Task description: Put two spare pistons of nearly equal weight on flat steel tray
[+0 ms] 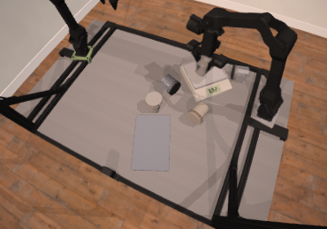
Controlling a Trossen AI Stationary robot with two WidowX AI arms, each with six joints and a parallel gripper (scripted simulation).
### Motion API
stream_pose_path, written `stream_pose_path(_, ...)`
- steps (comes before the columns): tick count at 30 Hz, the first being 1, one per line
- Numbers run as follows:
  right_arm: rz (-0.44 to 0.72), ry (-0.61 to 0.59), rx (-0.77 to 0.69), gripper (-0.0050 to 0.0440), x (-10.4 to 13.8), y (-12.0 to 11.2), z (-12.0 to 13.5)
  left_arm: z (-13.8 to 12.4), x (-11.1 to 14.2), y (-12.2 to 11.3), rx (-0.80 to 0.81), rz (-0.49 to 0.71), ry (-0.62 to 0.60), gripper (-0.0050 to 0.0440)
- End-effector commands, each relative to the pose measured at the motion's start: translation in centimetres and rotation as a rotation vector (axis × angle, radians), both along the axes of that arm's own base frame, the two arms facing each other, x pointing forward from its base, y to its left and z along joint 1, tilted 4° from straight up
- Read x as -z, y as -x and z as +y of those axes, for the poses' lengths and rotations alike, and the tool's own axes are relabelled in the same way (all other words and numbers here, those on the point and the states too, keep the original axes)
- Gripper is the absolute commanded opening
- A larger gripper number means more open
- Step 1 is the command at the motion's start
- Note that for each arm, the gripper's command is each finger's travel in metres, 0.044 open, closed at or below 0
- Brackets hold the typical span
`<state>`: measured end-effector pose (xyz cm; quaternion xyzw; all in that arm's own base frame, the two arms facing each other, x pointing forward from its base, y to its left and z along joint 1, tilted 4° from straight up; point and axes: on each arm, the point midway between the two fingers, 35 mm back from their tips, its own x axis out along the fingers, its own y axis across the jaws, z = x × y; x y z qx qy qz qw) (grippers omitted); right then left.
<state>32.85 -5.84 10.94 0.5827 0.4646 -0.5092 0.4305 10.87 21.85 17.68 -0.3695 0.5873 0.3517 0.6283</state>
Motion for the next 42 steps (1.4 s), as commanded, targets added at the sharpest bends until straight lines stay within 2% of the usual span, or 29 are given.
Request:
stream_pose_path(1,0.012,-0.006,0.001,0.0158,0.4,0.2,0.1,0.0,0.0,0.0,0.001,-0.002,0.002,0.0440)
stream_pose_path(17,0.012,-0.006,0.001,0.0158,0.4,0.2,0.1,0.0,0.0,0.0,0.001,-0.002,0.002,0.0440)
stream_pose_path(42,0.012,-0.006,0.001,0.0158,-3.5,0.4,0.1,0.0,0.0,0.0,0.001,-0.002,0.002,0.0440)
